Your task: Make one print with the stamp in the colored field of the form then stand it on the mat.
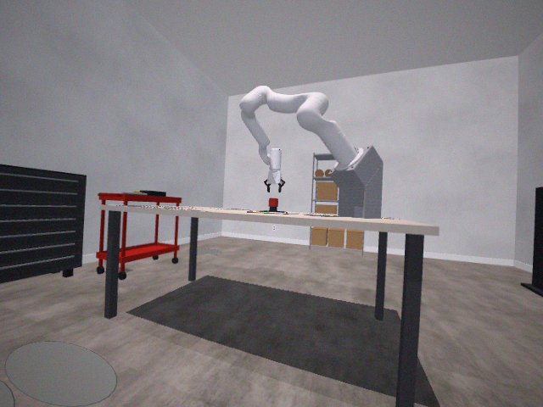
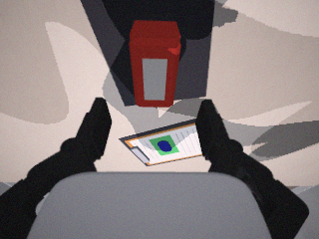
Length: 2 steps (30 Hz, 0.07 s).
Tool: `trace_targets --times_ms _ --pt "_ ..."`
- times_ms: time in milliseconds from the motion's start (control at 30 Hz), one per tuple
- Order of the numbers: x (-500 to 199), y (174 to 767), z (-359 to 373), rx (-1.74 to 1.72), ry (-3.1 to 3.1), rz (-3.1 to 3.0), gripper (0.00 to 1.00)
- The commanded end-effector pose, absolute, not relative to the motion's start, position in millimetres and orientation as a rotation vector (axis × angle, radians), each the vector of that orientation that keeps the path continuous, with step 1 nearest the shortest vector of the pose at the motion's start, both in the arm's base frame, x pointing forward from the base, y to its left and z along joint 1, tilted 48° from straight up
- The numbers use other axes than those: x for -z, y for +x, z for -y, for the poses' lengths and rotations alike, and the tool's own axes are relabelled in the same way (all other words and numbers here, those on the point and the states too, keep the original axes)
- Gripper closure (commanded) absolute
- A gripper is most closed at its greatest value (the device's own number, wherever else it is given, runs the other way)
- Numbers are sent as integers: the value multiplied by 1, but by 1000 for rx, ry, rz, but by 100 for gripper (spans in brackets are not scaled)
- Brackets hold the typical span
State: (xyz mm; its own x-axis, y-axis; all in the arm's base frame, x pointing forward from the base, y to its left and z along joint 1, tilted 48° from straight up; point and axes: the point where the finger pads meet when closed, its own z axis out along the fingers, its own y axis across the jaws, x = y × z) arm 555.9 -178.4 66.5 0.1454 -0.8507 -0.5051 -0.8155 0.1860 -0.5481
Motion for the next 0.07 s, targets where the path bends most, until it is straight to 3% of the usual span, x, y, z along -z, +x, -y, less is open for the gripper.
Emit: trace_targets --times_ms 0,33 --pt "-67 556 179 56 -1607 -1647 7" --pt "-67 556 179 56 -1607 -1647 7"
